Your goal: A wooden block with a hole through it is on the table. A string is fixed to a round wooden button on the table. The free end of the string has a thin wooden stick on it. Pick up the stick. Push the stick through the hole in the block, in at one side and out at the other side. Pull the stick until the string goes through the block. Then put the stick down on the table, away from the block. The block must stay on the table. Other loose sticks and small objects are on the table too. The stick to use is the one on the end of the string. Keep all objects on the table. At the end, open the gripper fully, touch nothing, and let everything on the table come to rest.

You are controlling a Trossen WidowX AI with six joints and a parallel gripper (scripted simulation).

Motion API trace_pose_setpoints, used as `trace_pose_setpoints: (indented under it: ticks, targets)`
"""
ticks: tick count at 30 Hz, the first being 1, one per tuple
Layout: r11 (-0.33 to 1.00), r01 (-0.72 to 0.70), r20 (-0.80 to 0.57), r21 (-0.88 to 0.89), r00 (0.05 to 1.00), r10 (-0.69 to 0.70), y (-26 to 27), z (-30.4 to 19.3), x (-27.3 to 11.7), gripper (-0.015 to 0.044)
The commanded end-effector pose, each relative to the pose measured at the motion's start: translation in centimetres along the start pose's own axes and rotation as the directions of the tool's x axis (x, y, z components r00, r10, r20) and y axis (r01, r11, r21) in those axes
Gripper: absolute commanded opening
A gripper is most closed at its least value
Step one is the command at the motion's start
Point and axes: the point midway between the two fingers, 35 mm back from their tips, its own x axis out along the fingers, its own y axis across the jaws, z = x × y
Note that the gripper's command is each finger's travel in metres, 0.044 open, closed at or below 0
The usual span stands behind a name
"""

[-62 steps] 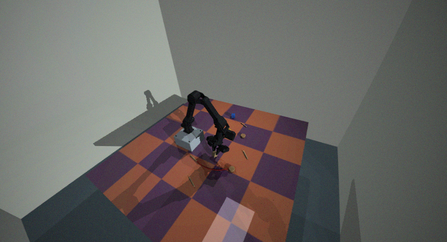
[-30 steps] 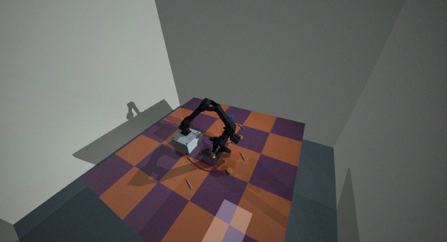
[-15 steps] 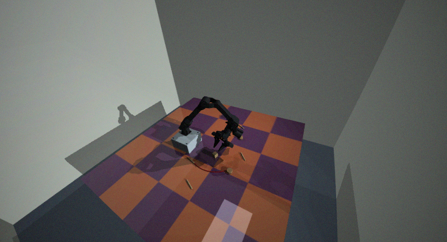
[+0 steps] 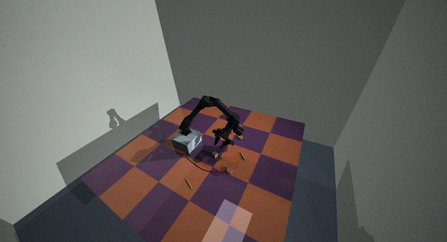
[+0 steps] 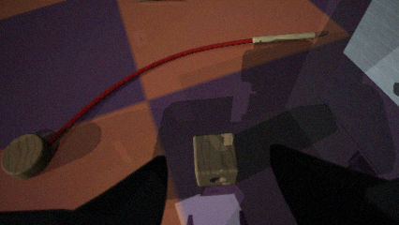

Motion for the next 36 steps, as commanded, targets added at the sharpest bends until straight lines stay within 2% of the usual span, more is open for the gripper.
trace_pose_setpoints:
  ticks: [1,6,11,15,16,25,30,36]
  targets:
    - [0.993,0.016,-0.030,-0.115,0.999,-0.019,-0.1,0.1,0.3,0.0320]
    - [0.864,-0.004,-0.136,-0.503,0.988,-0.074,-0.4,0.5,1.4,0.0440]
    - [0.597,-0.133,-0.246,-0.791,0.963,-0.112,-0.6,0.8,2.2,0.0440]
    - [0.315,-0.280,-0.333,-0.907,0.934,-0.128,-0.7,1.1,2.8,0.0440]
    - [0.241,-0.318,-0.355,-0.917,0.926,-0.130,-0.7,1.1,2.9,0.0440]
    - [-0.138,-0.491,-0.476,-0.860,0.870,-0.128,-0.7,1.5,3.5,0.0440]
    - [-0.349,-0.540,-0.536,-0.765,0.836,-0.117,-0.7,1.6,3.7,0.0440]
    - [-0.591,-0.529,-0.595,-0.609,0.797,-0.100,-0.6,1.9,3.9,0.0440]
